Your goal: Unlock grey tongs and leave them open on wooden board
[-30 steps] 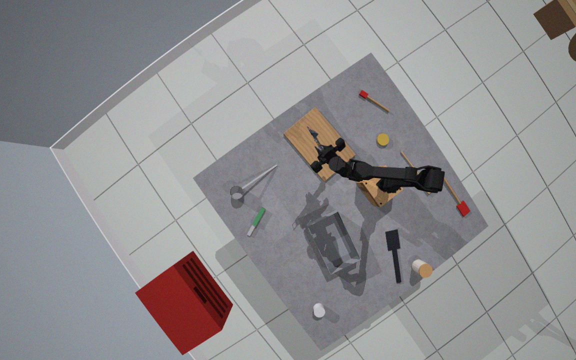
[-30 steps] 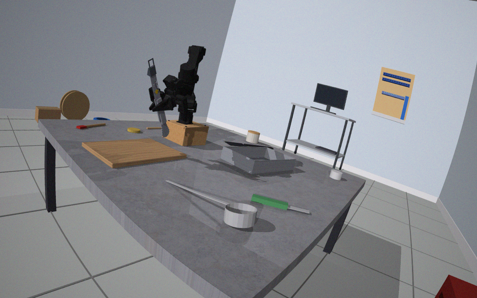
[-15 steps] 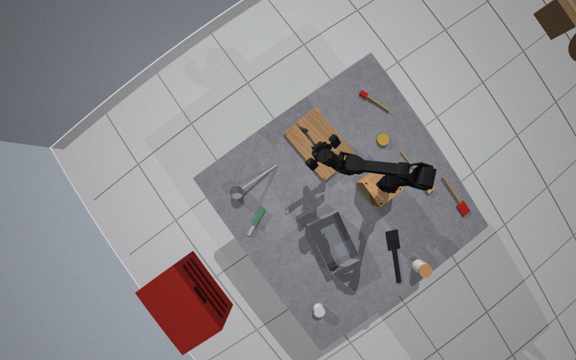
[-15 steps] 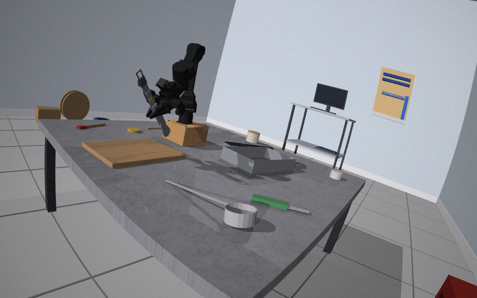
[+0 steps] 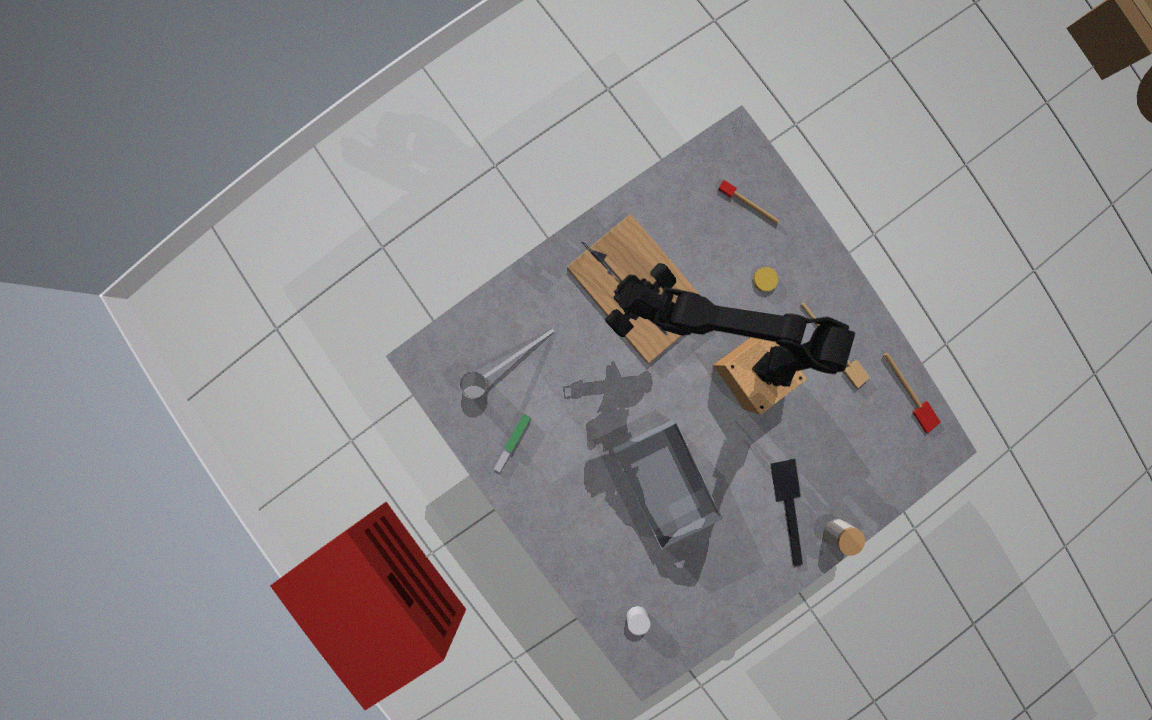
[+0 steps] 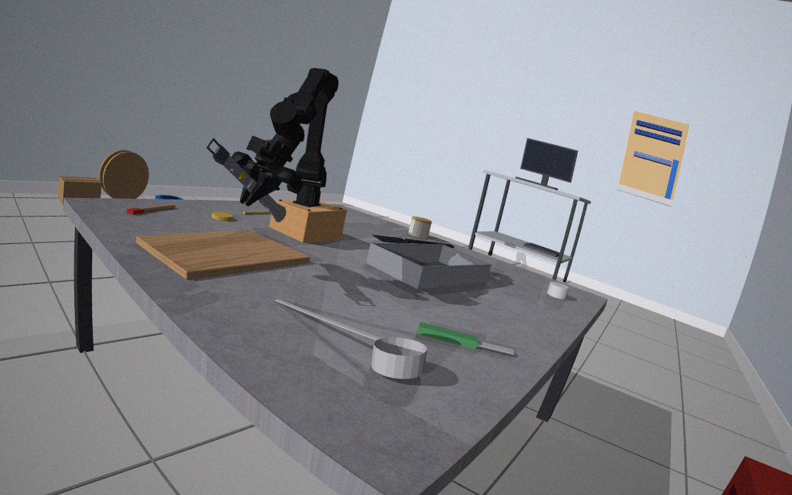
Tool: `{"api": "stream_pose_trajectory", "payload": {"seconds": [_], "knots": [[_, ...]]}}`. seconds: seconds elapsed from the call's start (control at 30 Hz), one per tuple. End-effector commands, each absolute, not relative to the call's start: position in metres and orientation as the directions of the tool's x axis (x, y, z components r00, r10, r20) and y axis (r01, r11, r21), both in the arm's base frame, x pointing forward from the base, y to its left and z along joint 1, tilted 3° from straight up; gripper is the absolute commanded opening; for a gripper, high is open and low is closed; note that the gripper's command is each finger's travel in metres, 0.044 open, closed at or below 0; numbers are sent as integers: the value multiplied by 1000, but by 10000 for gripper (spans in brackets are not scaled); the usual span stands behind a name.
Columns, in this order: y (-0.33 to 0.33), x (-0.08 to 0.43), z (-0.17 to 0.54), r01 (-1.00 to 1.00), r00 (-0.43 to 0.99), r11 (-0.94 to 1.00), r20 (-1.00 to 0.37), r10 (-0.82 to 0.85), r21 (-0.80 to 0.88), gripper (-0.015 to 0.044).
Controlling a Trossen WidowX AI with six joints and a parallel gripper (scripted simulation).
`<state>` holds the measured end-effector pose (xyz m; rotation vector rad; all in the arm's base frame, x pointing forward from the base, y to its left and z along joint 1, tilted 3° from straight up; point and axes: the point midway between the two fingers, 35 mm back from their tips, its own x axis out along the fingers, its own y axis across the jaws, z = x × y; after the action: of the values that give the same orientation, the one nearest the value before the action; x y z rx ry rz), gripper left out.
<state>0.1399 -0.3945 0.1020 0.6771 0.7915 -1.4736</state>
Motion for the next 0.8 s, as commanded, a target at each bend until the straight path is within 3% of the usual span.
{"api": "stream_pose_trajectory", "payload": {"seconds": [0.0, 0.77], "knots": [[-398, 139, 106, 998, -50, -2, -829, -557, -59, -150], [-387, 127, 101, 998, -25, -60, -979, -202, -13, -150]]}}
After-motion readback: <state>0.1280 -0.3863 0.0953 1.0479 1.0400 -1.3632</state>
